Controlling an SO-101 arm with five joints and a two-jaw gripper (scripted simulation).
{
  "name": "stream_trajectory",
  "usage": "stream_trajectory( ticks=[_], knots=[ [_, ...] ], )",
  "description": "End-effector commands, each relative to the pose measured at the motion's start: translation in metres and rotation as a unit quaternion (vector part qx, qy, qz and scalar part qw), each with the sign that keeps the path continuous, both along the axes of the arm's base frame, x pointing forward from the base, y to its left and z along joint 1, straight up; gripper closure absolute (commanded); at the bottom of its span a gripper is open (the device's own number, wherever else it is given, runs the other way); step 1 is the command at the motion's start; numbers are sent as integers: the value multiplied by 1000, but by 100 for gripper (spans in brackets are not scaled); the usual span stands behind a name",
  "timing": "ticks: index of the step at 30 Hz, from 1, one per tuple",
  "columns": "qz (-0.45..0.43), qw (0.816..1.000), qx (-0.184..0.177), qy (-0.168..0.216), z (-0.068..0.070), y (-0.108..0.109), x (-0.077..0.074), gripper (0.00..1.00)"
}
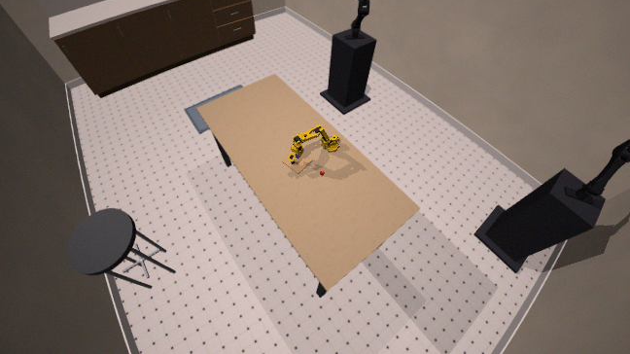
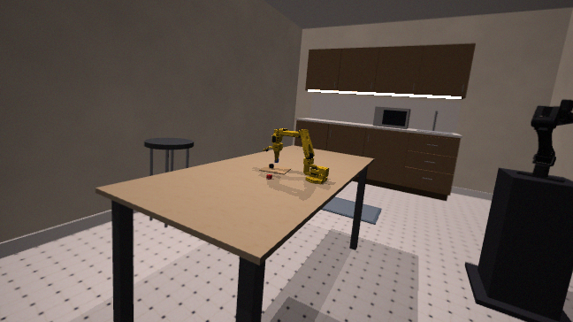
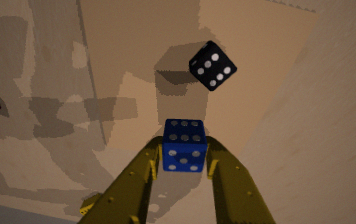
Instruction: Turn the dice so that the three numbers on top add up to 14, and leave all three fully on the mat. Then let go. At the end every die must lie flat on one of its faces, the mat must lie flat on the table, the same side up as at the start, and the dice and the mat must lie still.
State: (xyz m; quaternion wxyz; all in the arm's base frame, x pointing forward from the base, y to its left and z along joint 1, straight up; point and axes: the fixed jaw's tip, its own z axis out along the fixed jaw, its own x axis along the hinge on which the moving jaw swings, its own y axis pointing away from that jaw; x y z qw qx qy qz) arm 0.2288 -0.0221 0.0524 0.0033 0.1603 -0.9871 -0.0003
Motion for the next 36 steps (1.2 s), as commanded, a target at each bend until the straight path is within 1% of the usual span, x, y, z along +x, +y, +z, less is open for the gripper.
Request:
stream_trajectory(
  ticks=[1, 14, 22, 30, 36],
  knots=[
    [-9, 1000, -3, -25, 5, -3, 6, 100],
    [-9, 1000, -3, -25, 2, -3, 6, 100],
    [-9, 1000, -3, -25, -3, -3, 7, 100],
    [-9, 1000, -3, -25, -3, -3, 7, 100],
    [-9, 1000, -3, -25, -7, -3, 7, 100]
  ],
)
